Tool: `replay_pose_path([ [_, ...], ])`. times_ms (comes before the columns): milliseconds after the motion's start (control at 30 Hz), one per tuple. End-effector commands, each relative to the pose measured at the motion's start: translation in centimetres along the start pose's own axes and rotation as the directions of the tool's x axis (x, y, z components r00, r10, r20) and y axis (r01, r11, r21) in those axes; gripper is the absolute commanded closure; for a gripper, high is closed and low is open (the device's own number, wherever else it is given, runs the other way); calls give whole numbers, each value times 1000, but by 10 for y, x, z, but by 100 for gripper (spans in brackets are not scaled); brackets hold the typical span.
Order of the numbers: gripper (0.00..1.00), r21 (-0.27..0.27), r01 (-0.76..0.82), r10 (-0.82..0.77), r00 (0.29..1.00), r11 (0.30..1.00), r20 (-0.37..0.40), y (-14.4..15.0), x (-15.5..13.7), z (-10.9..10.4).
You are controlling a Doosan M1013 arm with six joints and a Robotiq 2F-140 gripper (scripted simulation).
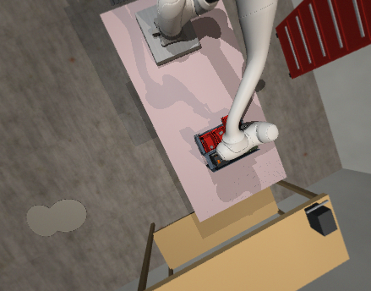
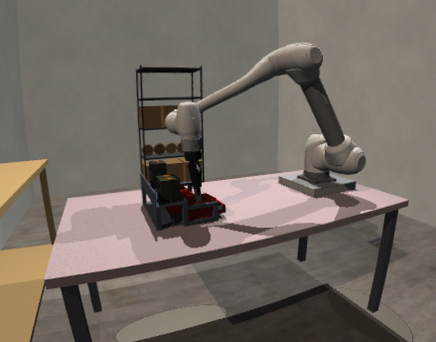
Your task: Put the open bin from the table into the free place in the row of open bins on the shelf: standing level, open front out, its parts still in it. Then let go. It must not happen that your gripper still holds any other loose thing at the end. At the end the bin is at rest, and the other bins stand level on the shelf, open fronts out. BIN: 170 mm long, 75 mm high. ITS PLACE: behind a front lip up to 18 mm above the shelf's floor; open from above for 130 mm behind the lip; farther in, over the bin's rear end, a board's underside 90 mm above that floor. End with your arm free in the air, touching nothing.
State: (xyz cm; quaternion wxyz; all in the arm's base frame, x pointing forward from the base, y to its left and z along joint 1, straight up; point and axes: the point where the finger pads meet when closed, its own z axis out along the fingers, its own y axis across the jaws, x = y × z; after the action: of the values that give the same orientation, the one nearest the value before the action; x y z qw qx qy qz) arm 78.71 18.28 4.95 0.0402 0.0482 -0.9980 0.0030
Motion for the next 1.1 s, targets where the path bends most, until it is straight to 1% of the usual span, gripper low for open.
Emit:
replay_pose_path([
  [0, 100, 0, 0, 0, 1000, 1000, 0, 0, 0, 0],
  [433, 100, 0, 0, 0, 1000, 1000, 0, 0, 0, 0],
  [467, 94, 0, 0, 0, 1000, 1000, 0, 0, 0, 0],
  [1067, 94, 0, 0, 0, 1000, 1000, 0, 0, 0, 0],
])
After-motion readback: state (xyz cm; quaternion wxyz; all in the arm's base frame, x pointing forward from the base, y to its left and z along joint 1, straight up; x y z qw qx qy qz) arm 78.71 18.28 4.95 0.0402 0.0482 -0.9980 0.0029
